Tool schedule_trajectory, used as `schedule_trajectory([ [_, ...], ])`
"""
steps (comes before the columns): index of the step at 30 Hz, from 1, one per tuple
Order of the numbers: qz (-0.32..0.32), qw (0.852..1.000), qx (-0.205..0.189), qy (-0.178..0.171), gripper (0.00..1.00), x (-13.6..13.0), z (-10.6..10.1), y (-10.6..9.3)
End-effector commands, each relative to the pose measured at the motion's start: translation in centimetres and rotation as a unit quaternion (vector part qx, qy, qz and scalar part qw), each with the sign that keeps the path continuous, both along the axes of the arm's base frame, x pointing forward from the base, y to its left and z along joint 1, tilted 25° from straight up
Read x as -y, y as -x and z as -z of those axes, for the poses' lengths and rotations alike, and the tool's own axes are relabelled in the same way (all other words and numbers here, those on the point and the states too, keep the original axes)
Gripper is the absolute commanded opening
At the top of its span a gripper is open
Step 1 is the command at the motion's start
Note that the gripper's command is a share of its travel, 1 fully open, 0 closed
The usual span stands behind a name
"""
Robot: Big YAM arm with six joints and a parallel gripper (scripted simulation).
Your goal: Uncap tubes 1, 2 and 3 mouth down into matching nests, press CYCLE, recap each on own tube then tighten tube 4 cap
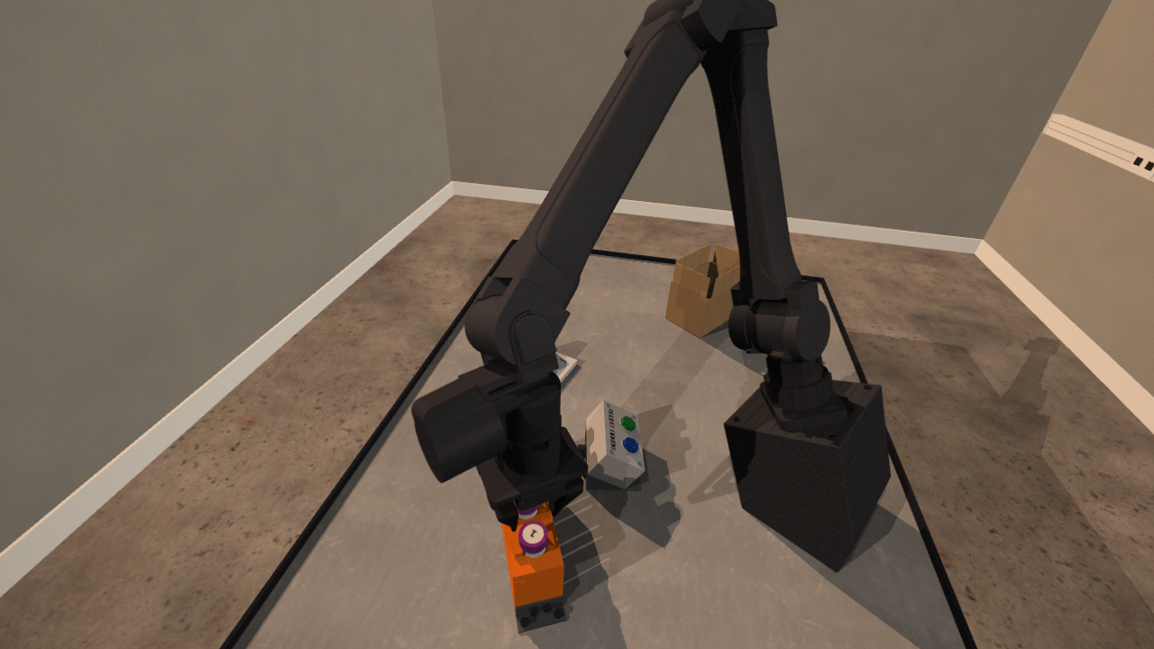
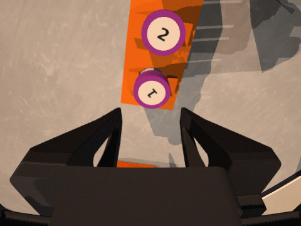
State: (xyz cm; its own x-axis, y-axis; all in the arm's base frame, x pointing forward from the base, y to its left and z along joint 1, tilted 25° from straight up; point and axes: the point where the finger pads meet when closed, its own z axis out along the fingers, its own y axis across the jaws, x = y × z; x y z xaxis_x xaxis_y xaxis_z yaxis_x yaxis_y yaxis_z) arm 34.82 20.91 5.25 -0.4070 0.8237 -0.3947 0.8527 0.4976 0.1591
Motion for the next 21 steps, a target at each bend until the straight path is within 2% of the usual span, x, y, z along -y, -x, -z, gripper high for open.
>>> schedule_trajectory([
  [1,0.008,1.0,0.013,-0.011,0.49,-0.6,-1.0,-0.7],
  [3,0.021,1.0,0.004,-0.004,0.49,0.7,0.9,-0.5],
  [8,0.011,1.0,0.004,-0.004,0.49,0.8,2.0,-1.3],
  [14,0.01,1.0,0.0,-0.001,0.49,1.4,3.4,-1.3],
  [17,0.01,1.0,0.01,-0.009,0.49,0.8,2.8,-2.4],
  [21,0.008,1.0,0.012,-0.01,0.49,0.4,2.3,-1.9],
])
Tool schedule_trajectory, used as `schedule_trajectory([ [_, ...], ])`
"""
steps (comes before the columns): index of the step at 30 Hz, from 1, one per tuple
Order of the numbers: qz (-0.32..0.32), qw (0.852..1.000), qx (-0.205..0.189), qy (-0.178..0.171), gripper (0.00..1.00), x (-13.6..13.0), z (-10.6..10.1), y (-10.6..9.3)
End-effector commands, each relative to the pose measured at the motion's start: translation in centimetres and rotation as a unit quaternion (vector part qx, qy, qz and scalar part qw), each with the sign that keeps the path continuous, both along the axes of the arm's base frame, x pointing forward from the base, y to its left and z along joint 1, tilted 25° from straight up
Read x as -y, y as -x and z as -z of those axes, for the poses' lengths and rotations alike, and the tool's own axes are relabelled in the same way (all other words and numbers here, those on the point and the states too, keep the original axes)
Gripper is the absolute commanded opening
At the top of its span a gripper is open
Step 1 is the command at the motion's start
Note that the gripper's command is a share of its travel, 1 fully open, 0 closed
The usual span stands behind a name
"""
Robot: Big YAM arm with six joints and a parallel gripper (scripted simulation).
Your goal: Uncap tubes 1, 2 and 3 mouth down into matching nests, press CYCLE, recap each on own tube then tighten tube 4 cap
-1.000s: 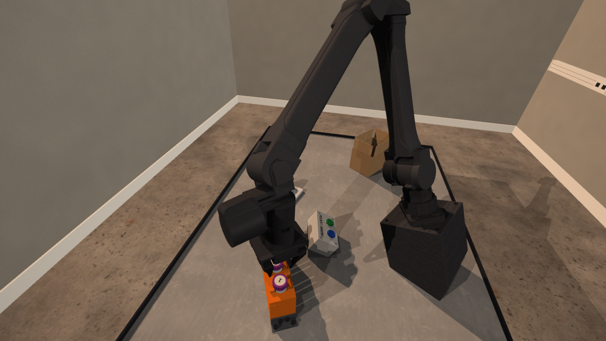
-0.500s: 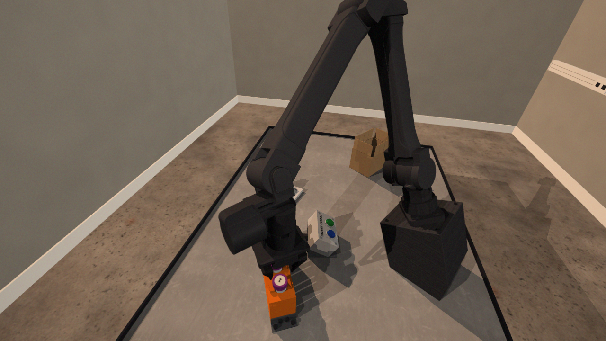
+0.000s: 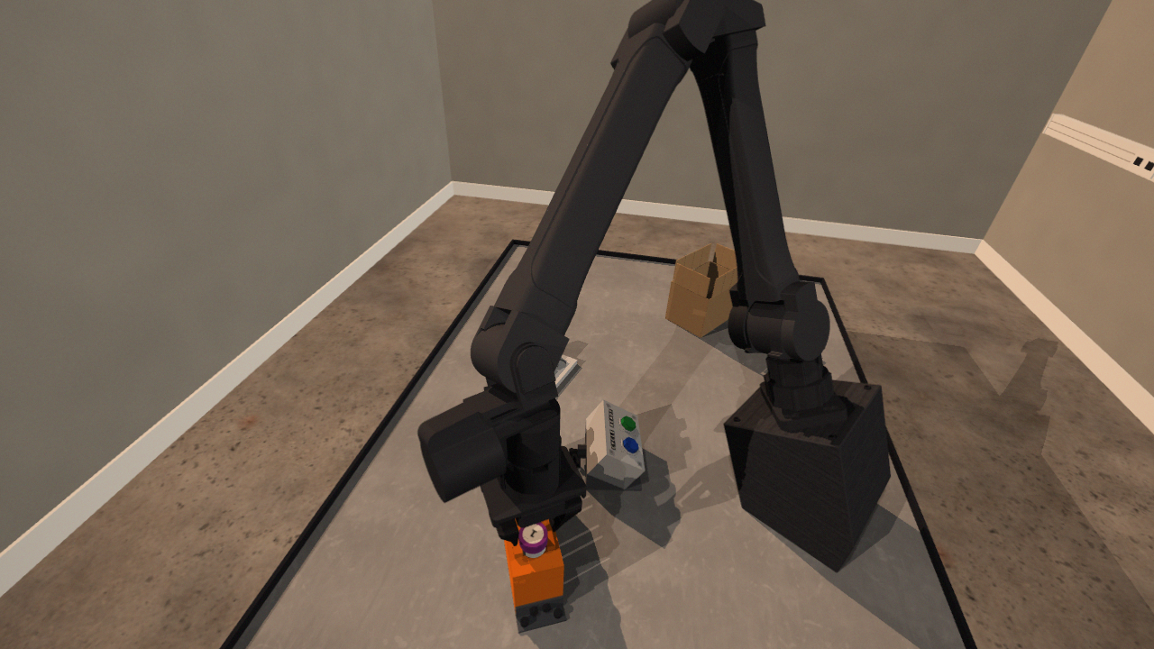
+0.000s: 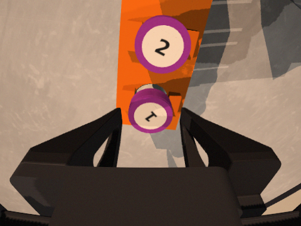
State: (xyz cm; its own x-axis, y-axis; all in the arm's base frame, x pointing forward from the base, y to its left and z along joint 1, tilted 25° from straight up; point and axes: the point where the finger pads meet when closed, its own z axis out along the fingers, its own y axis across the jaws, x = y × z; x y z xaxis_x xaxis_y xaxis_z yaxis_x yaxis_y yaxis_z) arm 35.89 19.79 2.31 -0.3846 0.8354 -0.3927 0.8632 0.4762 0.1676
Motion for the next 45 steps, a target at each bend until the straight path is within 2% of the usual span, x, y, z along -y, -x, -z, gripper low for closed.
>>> schedule_trajectory([
  [1,-0.004,1.0,0.006,-0.005,0.49,-0.4,0.0,-1.2],
  [13,-0.001,1.0,-0.003,0.002,0.49,0.5,1.1,-0.6],
  [15,-0.001,1.0,0.002,-0.002,0.49,0.2,0.9,-1.1],
  [42,-0.002,1.0,-0.001,0.001,0.49,0.5,1.6,-0.8],
  [43,-0.004,1.0,0.009,-0.007,0.0,-0.4,0.5,-1.1],
  [45,-0.004,1.0,0.009,-0.007,0.0,-0.4,0.5,-1.1],
])
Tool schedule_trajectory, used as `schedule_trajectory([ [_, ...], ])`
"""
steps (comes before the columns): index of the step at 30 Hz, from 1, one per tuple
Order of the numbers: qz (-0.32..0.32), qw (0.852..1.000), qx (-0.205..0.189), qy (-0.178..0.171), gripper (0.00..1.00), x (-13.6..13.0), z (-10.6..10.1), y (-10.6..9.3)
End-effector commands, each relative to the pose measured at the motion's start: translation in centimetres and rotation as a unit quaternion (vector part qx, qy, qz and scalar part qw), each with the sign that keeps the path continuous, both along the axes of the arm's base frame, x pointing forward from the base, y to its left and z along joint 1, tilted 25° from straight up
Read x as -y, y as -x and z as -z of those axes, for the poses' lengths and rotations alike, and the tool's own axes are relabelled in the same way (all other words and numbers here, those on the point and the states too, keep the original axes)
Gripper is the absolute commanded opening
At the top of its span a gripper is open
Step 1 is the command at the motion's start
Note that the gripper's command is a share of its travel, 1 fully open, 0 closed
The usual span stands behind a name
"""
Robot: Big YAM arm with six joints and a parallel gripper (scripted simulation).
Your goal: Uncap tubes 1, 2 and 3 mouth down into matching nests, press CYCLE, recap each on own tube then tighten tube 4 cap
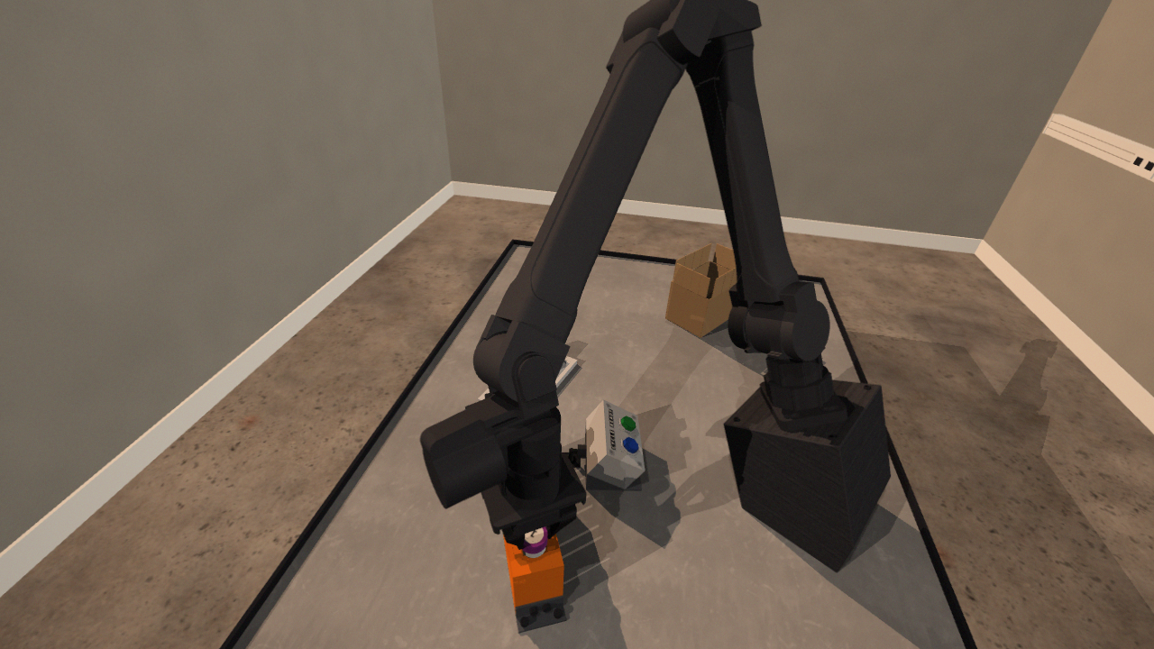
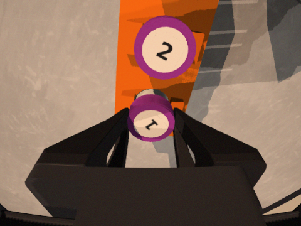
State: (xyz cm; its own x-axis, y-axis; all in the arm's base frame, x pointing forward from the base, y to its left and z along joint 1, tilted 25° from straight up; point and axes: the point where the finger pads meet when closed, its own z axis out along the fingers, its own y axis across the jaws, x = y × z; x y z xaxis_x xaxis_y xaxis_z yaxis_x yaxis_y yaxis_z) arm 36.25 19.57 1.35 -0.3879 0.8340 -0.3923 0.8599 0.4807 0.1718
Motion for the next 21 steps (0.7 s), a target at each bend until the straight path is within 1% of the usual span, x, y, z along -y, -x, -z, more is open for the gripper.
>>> schedule_trajectory([
  [1,-0.001,1.0,0.007,-0.006,0.0,-0.58,-0.48,-0.73],
  [10,-0.001,1.0,0.007,-0.006,0.0,-0.58,-0.48,-0.73],
  [11,-0.022,1.0,-0.008,0.008,0.0,0.1,0.45,-0.67],
  [13,-0.022,1.0,-0.008,0.008,0.0,0.1,0.45,-0.67],
  [17,-0.113,0.992,-0.035,0.041,0.0,0.06,0.42,-0.65],
  [21,-0.202,0.975,-0.062,0.074,0.0,0.05,0.4,-0.64],
])
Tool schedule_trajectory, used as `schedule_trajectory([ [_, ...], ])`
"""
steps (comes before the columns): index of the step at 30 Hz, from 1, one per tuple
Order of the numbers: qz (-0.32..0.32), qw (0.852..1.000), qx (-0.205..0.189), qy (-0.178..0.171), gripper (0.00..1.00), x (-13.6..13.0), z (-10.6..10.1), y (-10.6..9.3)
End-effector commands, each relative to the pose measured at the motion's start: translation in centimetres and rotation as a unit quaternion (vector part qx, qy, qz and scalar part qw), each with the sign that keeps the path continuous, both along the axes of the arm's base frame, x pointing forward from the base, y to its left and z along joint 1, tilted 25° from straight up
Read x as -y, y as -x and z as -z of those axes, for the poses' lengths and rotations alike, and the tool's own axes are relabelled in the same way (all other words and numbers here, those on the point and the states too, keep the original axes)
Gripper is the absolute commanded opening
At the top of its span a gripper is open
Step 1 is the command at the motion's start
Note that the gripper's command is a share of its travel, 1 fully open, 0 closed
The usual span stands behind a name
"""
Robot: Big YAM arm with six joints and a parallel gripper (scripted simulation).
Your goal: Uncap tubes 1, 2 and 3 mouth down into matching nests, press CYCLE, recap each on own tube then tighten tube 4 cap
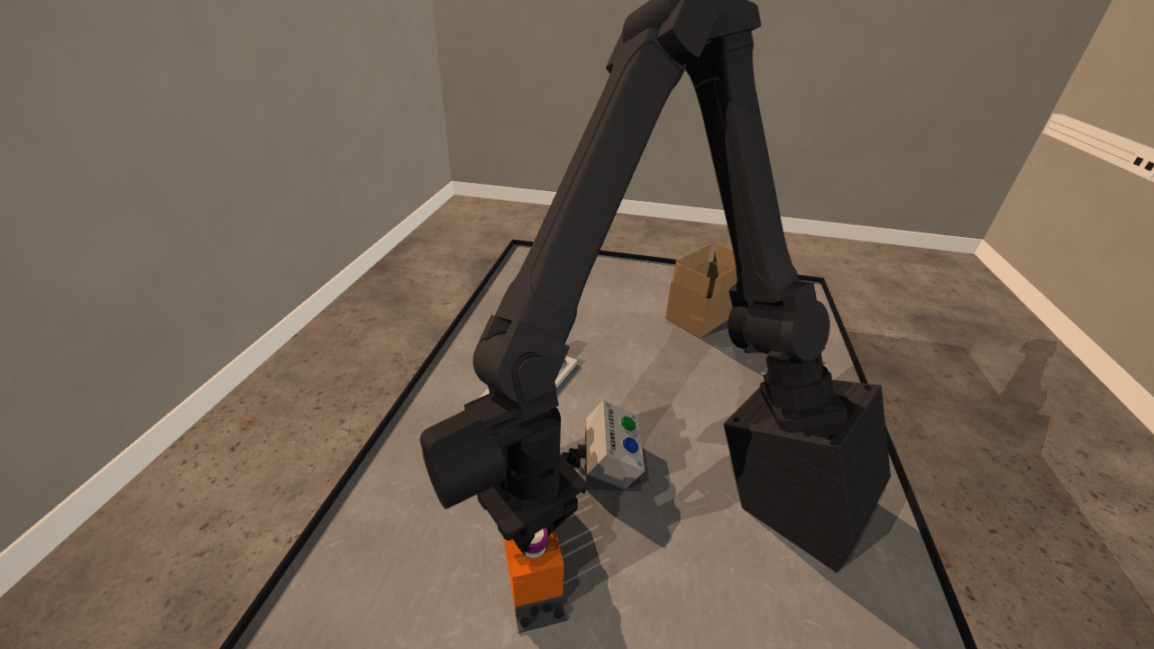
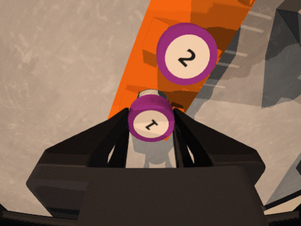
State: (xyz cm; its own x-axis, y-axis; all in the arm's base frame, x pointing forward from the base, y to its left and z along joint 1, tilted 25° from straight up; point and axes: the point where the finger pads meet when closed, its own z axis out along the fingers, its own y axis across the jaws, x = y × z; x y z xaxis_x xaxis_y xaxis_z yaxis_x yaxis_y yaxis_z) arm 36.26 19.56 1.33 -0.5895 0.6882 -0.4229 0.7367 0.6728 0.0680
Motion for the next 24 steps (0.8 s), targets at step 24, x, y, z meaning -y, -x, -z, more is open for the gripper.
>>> schedule_trajectory([
  [24,-0.53,0.81,-0.159,0.193,0.0,-0.11,0.25,-0.64],
])
